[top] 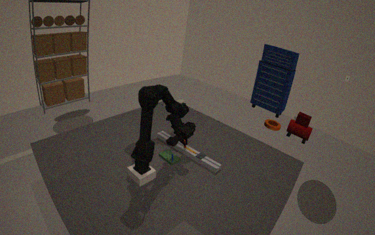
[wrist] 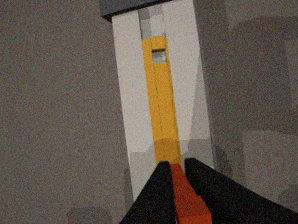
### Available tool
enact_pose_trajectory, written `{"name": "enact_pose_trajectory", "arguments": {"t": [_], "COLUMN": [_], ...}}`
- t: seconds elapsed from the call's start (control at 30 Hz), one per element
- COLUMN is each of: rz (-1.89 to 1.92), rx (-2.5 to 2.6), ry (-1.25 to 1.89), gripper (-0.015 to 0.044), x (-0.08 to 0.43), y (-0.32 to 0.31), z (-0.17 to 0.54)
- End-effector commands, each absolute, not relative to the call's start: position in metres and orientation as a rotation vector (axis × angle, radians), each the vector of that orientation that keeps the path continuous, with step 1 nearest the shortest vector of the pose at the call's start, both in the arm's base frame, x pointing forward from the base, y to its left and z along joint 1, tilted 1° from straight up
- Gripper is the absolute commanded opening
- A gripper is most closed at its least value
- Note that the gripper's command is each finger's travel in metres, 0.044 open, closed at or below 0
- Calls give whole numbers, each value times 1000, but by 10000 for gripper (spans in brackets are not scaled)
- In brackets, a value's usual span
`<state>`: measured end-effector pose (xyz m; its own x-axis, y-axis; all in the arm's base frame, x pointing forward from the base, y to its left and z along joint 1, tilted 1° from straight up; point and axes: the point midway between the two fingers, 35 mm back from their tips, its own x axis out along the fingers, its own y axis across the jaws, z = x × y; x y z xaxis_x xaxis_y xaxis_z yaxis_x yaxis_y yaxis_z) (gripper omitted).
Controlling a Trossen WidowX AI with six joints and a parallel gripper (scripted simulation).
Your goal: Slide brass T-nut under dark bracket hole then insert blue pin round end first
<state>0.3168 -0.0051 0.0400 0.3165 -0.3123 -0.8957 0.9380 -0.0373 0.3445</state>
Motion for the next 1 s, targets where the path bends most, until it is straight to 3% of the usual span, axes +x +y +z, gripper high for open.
{"name": "enact_pose_trajectory", "arguments": {"t": [0.0, 0.97], "rz": [-1152, -1191], "rx": [1184, 1155], "ry": [702, 749], "gripper": [-150, -150], "x": [318, 321], "y": [-5, -5], "z": [40, 41]}}
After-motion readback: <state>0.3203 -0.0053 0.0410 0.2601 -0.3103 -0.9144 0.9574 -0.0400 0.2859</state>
